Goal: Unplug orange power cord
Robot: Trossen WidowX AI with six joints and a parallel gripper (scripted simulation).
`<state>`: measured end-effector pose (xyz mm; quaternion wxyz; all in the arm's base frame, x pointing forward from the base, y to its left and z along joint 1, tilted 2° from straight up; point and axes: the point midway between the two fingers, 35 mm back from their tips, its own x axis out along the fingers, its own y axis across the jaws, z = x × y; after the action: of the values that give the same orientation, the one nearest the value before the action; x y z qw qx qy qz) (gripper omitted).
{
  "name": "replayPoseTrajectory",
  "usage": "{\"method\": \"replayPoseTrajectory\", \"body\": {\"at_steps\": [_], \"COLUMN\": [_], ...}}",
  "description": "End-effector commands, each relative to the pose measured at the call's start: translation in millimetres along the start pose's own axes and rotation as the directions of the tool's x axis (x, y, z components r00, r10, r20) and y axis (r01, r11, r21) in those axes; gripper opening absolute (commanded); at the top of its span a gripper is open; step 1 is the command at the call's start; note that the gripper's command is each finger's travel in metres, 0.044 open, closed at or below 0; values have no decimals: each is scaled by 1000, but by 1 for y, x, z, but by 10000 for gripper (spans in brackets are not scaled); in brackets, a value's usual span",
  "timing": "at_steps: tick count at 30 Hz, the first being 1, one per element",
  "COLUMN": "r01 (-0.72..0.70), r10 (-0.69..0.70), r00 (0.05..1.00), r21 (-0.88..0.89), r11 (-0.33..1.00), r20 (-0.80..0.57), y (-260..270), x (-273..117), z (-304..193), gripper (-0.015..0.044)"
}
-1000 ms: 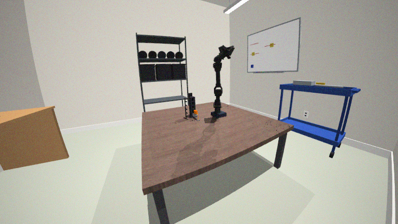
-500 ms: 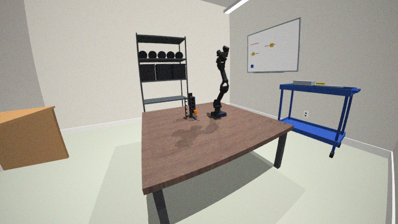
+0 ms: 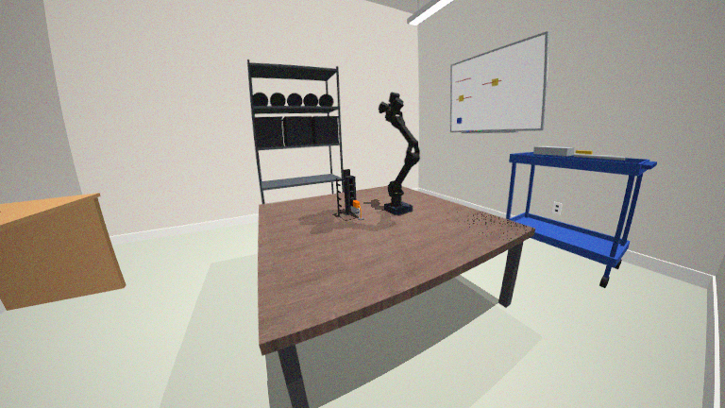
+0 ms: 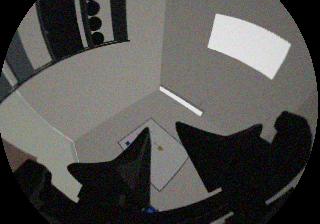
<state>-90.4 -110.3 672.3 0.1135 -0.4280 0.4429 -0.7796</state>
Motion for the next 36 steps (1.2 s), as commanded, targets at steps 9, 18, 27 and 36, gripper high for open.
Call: {"method": "replayPoseTrajectory", "body": {"at_steps": [9,18,27,36], "r01": [-287,-463,-572,-624], "r10": [273,424,497,541], "r00": [879,645,391,90], "r21": [-25,-116,-219,-376], "r11": [958,879,791,685], "r20": [390,636,774,836], "y": [101,157,186,205], "x": [-16,-77,-151,-245], "z": [114,193,243,275], "gripper": [160,160,160,160]}}
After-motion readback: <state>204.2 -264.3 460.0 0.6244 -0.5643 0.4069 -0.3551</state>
